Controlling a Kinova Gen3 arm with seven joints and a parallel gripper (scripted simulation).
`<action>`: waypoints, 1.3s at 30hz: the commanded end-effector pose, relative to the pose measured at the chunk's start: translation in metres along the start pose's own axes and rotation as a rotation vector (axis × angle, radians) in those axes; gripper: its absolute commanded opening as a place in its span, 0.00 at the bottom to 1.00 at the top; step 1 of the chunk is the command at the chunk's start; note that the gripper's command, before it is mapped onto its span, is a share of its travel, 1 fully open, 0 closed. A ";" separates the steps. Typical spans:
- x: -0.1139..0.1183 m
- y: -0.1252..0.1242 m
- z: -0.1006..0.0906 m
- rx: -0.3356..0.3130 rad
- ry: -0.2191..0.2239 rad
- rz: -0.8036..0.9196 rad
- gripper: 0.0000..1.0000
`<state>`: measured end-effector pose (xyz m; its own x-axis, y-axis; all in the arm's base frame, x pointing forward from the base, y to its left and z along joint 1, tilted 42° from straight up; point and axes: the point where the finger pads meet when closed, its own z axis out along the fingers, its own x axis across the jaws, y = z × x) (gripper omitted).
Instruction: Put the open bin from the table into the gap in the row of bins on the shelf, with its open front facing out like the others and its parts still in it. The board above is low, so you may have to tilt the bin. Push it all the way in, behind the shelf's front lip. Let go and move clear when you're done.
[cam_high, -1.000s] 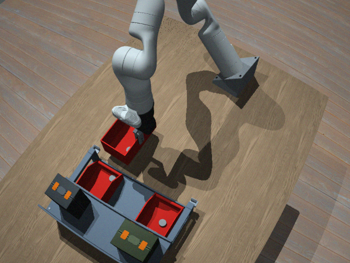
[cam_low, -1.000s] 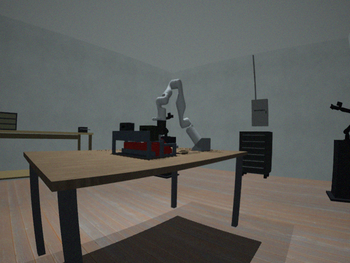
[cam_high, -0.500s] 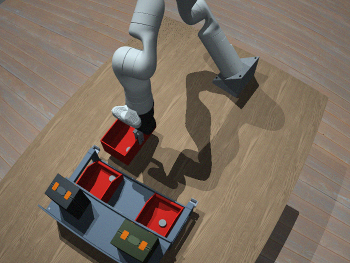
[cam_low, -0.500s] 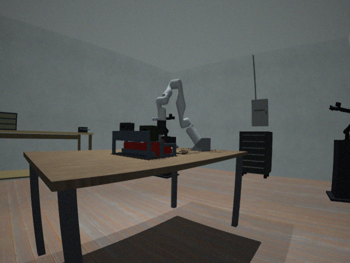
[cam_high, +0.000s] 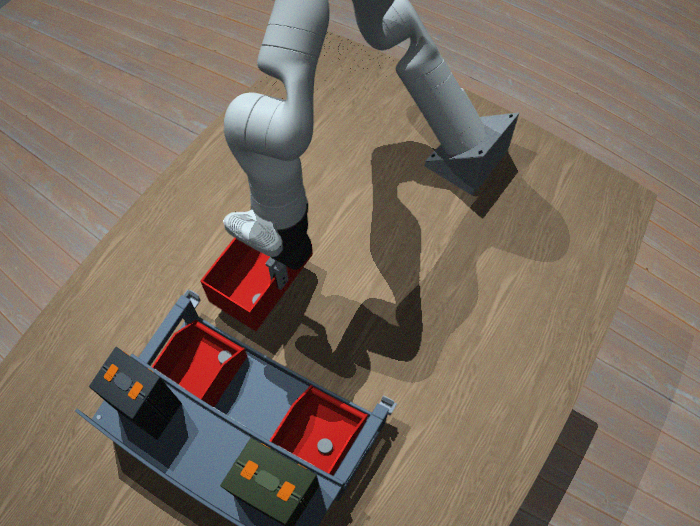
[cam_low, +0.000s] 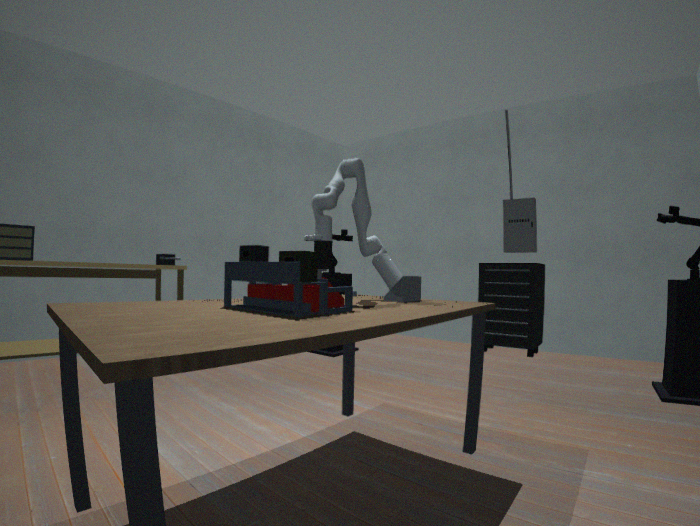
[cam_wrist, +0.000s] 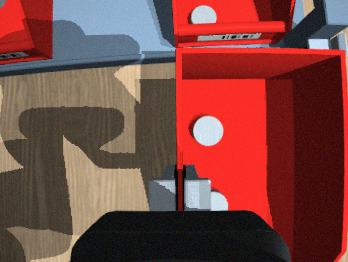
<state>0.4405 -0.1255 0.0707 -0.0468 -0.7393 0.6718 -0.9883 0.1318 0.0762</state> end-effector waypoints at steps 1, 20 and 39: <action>0.000 -0.001 -0.001 0.002 -0.001 0.000 0.00; -0.023 0.006 0.000 0.002 -0.001 -0.010 0.00; -0.081 0.024 0.002 0.002 -0.001 -0.034 0.00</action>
<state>0.4214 -0.0699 0.0208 -0.0260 -0.7464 0.6650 -0.9889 0.1167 0.0922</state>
